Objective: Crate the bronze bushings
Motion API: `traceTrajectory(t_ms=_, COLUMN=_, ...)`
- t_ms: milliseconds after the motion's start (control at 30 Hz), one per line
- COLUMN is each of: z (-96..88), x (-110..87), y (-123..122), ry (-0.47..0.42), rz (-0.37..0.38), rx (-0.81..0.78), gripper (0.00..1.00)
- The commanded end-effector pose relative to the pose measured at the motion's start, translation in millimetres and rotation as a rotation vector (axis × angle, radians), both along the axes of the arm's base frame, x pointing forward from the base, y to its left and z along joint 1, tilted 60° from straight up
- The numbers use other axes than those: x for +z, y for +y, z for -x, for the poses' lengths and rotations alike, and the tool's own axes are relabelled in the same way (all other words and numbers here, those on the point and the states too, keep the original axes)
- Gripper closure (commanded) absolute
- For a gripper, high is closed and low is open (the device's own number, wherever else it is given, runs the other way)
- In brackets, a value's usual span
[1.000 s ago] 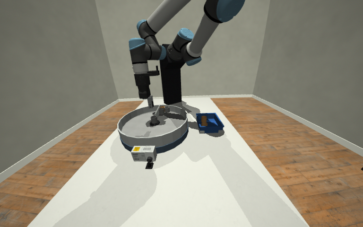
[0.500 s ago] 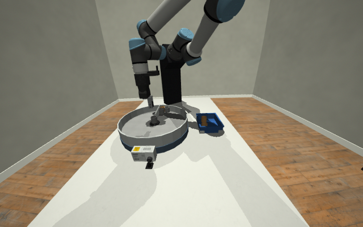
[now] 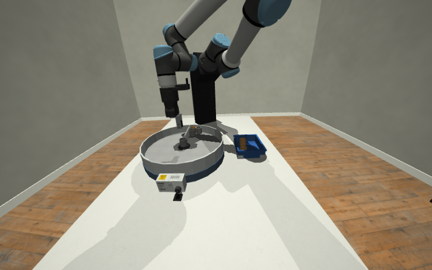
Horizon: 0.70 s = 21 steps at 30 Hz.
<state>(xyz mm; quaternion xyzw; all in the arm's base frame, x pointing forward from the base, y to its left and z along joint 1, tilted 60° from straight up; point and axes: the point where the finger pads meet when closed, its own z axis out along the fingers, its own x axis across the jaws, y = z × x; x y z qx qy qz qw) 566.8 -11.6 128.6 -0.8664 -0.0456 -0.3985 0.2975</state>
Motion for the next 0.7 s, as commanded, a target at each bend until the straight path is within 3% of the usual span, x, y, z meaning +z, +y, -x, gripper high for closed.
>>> traceTrajectory(t_ms=0, z=-0.1, x=0.3, y=0, ry=-0.001, rz=0.000, rx=-0.001, gripper=0.53)
traceTrajectory(t_ms=433, z=-0.1, x=0.3, y=0, ry=-0.001, rz=0.000, rx=-0.001, gripper=0.53)
traceTrajectory(t_ms=600, z=29.9, x=-36.4, y=19, ry=0.000, rz=0.000, rx=0.000, gripper=0.55)
traceTrajectory(t_ms=667, z=29.9, x=-36.4, y=19, ry=0.000, rz=0.000, rx=0.000, gripper=0.55)
